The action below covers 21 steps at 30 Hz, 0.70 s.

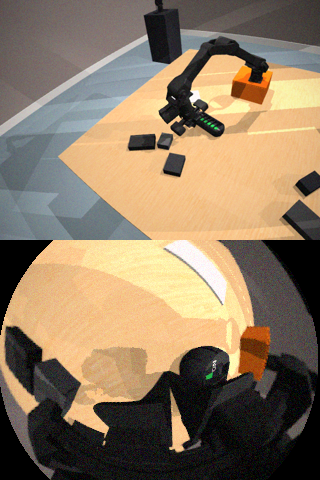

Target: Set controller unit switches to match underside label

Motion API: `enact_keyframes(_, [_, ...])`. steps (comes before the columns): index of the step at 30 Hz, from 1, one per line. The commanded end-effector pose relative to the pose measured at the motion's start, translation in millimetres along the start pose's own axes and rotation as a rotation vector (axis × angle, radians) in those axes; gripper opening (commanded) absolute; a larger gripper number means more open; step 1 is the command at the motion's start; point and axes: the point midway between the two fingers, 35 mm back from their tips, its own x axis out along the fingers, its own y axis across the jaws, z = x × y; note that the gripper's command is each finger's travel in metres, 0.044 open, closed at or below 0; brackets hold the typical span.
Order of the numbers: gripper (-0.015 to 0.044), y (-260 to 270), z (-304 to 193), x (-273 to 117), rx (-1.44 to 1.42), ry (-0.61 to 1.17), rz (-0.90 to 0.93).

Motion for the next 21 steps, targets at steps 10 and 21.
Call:
enact_keyframes(10, [0.0,-6.4,0.3,2.3,-0.004,-0.003,-0.004])
enact_keyframes(21, [0.0,-10.1,0.4,3.5,-0.004,-0.003,-0.004])
